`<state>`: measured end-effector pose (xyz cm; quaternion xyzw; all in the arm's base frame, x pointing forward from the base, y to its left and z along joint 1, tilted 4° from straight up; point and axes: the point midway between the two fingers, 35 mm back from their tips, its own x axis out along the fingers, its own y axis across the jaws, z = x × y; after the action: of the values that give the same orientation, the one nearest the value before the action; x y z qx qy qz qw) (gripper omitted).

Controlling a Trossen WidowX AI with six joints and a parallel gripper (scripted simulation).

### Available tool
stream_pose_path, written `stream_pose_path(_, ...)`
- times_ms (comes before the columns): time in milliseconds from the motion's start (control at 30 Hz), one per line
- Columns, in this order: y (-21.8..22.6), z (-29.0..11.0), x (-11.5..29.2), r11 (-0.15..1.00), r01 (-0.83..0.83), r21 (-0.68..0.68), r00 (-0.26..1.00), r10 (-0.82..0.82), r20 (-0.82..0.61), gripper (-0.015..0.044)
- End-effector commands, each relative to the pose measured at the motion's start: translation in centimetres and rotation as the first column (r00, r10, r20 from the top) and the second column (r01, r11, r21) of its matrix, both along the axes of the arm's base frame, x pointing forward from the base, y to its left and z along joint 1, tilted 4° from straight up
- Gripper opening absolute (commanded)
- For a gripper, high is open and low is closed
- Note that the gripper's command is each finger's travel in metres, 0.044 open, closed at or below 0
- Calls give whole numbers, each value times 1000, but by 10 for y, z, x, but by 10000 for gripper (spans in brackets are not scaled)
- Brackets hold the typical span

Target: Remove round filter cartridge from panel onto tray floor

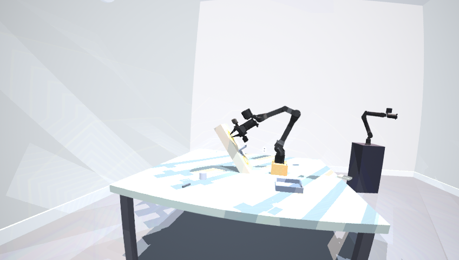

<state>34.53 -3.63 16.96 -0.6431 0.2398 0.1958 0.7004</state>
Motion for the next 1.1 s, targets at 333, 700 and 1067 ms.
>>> stream_pose_path(333,0,-2,5,882,271,385,960,-279,-35,0)
stream_pose_path(700,0,-2,5,647,434,626,879,-457,-137,0)
stream_pose_path(1067,0,16,-16,698,410,587,896,-428,-116,0)
